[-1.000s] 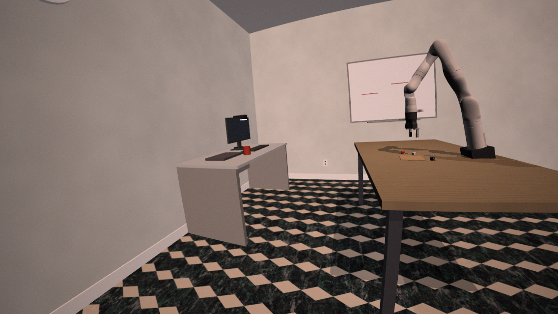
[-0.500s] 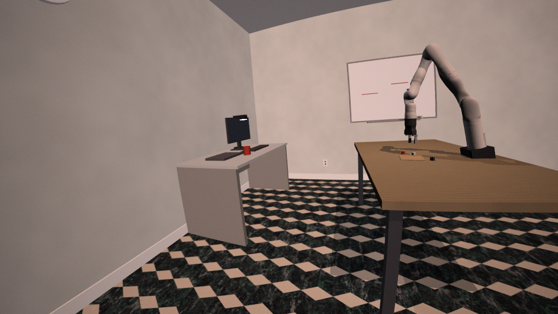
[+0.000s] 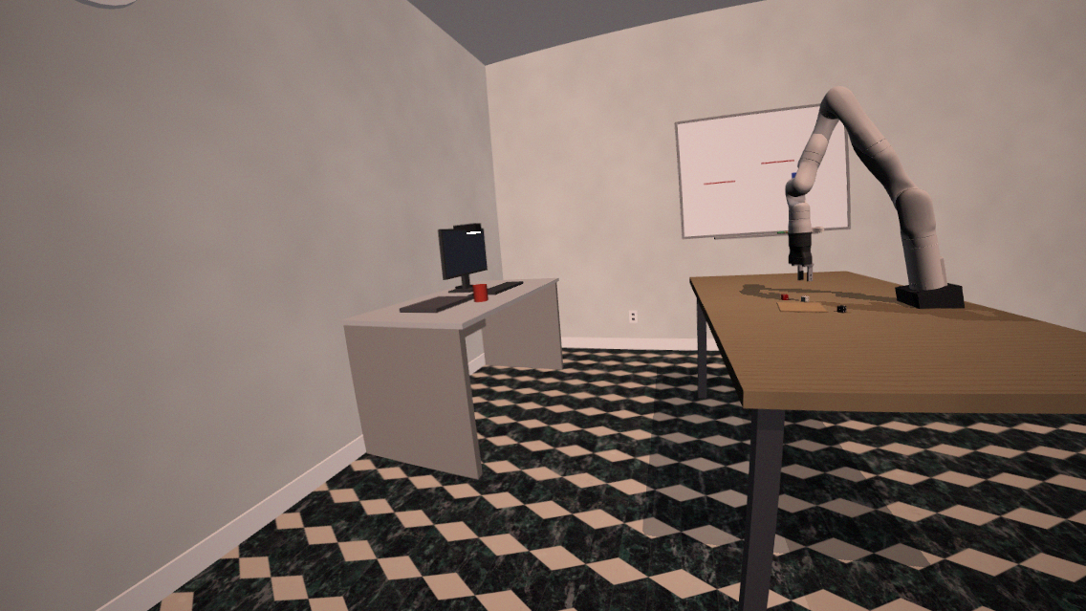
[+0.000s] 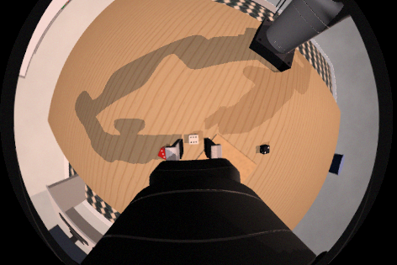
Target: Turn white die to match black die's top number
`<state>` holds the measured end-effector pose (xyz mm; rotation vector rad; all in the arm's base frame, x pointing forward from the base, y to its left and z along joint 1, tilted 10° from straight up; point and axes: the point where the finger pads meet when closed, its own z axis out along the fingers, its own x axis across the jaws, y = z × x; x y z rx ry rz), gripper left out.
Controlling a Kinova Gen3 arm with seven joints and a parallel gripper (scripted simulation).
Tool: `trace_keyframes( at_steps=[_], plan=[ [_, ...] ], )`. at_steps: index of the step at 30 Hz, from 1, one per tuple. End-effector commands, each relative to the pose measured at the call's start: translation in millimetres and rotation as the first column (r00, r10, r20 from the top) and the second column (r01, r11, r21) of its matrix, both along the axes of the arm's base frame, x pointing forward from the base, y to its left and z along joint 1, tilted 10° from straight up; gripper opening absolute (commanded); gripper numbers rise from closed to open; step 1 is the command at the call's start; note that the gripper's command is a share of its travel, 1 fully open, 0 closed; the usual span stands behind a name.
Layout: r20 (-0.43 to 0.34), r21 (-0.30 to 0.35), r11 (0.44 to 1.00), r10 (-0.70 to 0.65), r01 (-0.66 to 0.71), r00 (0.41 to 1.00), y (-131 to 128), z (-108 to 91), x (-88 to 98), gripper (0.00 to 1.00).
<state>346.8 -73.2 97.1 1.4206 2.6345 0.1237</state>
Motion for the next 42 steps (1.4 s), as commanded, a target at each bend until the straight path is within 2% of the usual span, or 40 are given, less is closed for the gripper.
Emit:
trace_keyframes(
  at_steps=[1,26,42],
  plan=[
    [0.001,0.0,1.0,0.0,0.0,1.0,-0.1,0.4,0.4,0.7],
    [0.001,0.0,1.0,0.0,0.0,1.0,-0.1,-0.3,0.5,0.7],
    [0.001,-0.001,1.0,0.0,0.0,1.0,0.0,-11.7,2.4,0.7]
  ],
)
